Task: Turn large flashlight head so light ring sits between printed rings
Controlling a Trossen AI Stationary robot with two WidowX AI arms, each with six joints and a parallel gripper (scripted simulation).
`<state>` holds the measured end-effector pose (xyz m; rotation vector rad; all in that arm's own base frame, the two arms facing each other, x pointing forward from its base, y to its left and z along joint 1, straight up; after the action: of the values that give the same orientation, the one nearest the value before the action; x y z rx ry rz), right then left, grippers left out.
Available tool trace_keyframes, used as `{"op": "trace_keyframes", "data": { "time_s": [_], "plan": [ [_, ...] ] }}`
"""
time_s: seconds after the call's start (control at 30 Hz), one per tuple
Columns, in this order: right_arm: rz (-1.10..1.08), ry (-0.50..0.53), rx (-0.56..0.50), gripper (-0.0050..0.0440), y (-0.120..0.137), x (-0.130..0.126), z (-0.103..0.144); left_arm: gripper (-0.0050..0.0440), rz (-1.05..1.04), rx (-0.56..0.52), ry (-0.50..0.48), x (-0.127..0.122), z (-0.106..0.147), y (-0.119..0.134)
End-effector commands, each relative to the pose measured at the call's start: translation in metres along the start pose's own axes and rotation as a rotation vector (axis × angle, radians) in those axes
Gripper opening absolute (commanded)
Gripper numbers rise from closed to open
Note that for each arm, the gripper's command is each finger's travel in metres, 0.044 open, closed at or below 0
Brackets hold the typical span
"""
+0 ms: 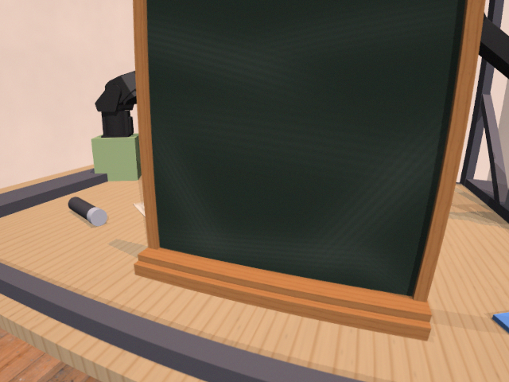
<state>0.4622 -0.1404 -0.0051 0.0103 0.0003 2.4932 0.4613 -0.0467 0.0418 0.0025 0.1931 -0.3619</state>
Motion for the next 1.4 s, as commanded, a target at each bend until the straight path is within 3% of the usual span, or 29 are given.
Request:
{"op": "trace_keyframes", "data": {
  "time_s": [0.0, 0.93, 1.3, 1.33, 1.37],
  "plan": [
    [0.004, 0.031, -0.014, 0.0130, -0.002, -0.004, 0.016, 0.0440, -0.002, 0.010, -0.029, -0.001, 0.008, 0.001],
    [0.004, 0.031, -0.014, 0.0130, -0.002, -0.004, 0.016, 0.0440, -0.004, 0.009, -0.025, -0.002, -0.031, 0.001],
    [0.004, 0.031, -0.014, 0.0130, -0.002, -0.004, 0.016, 0.0440, -0.004, 0.008, -0.023, -0.002, -0.032, 0.000],
    [0.004, 0.031, -0.014, 0.0130, -0.002, -0.004, 0.016, 0.0226, -0.004, 0.008, -0.023, -0.002, -0.032, 0.000],
    [0.004, 0.031, -0.014, 0.0130, -0.002, -0.004, 0.016, 0.0226, -0.004, 0.008, -0.023, -0.002, -0.032, 0.000]
  ]
}}
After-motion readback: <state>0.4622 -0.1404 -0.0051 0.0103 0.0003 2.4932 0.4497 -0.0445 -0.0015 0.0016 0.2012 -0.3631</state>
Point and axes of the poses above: on each arm, the point midway between the two fingers, 35 mm back from their tips, its own z axis back along the fingers, its own x axis across the jaws, y = z × x, the point moved 5 cm from there along z, back along the fingers, and after that the axes turned 10 degrees about -z, right-handed, at the moved point
